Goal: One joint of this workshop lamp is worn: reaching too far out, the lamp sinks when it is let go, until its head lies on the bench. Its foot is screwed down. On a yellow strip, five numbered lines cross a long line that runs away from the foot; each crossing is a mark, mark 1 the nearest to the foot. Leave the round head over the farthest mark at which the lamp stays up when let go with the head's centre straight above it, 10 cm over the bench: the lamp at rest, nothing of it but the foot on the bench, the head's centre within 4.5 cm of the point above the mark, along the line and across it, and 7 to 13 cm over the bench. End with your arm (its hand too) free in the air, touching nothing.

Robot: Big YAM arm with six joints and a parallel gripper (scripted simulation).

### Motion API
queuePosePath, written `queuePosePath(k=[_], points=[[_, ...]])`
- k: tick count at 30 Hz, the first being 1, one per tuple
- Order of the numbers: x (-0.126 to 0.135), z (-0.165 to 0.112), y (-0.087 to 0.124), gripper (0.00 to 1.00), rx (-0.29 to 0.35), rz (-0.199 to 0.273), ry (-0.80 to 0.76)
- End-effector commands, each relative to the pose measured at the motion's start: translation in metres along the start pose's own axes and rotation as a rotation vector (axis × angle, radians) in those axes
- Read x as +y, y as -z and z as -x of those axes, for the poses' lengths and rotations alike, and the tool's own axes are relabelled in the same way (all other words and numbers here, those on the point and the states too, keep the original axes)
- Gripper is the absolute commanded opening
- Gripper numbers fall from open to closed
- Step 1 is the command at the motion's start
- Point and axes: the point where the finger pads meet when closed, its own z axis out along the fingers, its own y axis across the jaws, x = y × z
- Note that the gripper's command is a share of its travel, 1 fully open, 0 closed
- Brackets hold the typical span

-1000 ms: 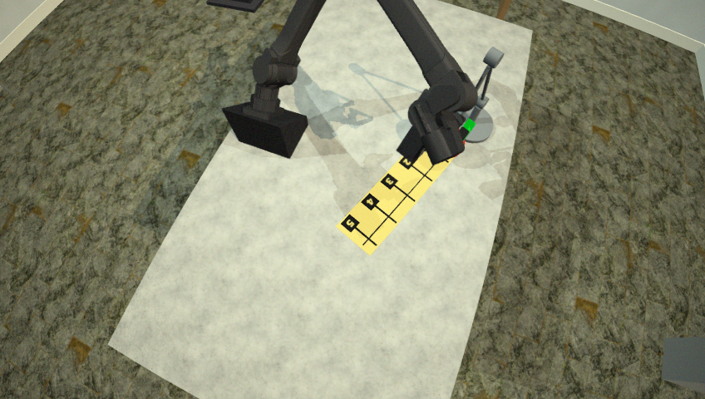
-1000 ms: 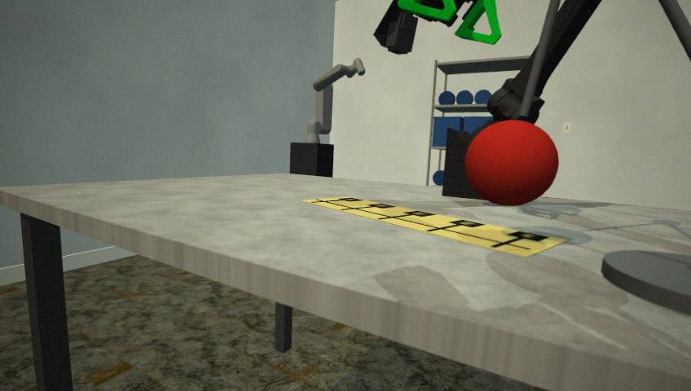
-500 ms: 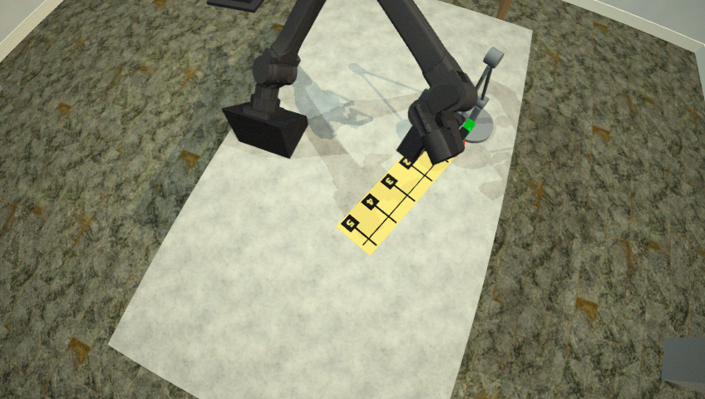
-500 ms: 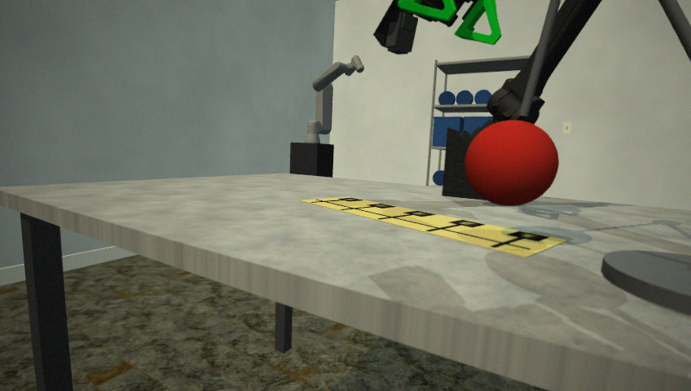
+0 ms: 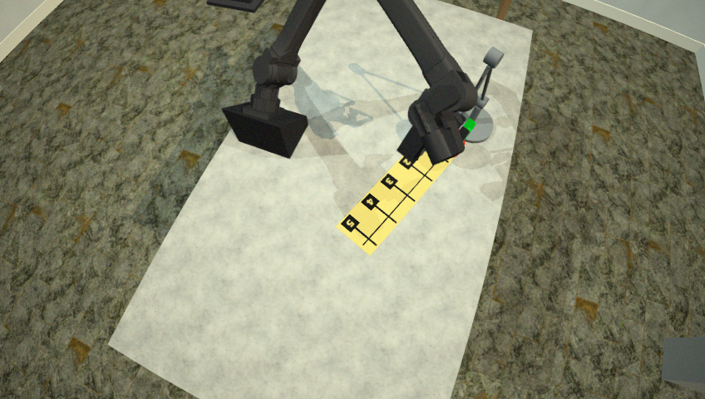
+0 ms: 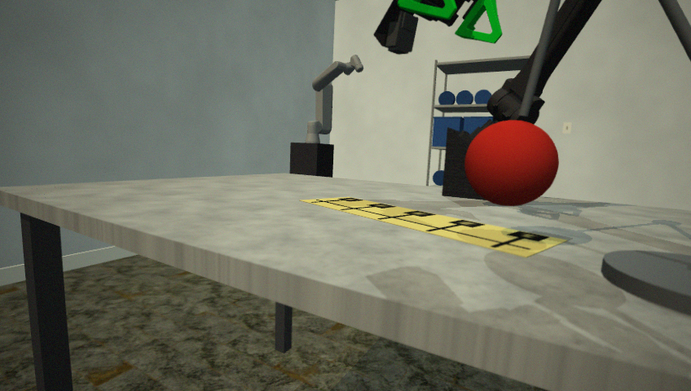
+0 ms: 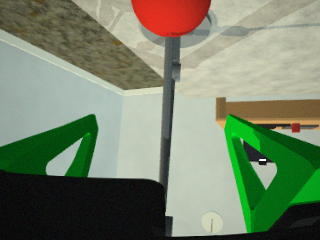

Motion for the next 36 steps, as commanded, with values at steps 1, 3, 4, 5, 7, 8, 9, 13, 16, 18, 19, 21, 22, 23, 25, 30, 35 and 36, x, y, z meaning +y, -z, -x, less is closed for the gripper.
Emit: queuePosePath(k=[1,3,4,5,7,8,9,13,16,18,19,21,22,23,25,30,35,36], points=[[0.002,-0.005,-0.005,1.0,0.042,-0.076,0.014],[0.001,-0.005,-0.011,1.0,0.036,-0.067,0.014],[0.001,-0.005,-0.014,1.0,0.032,-0.062,0.013],[0.0,-0.005,-0.017,1.0,0.029,-0.058,0.013],[-0.001,-0.005,-0.024,1.0,0.023,-0.048,0.012],[-0.001,-0.005,-0.027,1.0,0.02,-0.044,0.012],[-0.002,-0.005,-0.03,1.0,0.017,-0.039,0.011],[-0.003,-0.005,-0.035,1.0,0.015,-0.037,0.011],[-0.003,-0.006,-0.04,1.0,0.021,-0.042,0.012],[-0.004,-0.006,-0.044,1.0,0.025,-0.046,0.012],[-0.004,-0.006,-0.045,1.0,0.027,-0.048,0.012],[-0.005,-0.006,-0.049,1.0,0.03,-0.051,0.013],[-0.005,-0.007,-0.051,1.0,0.032,-0.053,0.013],[-0.005,-0.007,-0.052,1.0,0.034,-0.055,0.013],[-0.006,-0.007,-0.056,1.0,0.038,-0.059,0.014],[-0.006,-0.008,-0.061,1.0,0.044,-0.064,0.014],[-0.008,-0.008,-0.07,1.0,0.053,-0.073,0.015],[-0.008,-0.009,-0.071,1.0,0.055,-0.075,0.015]])
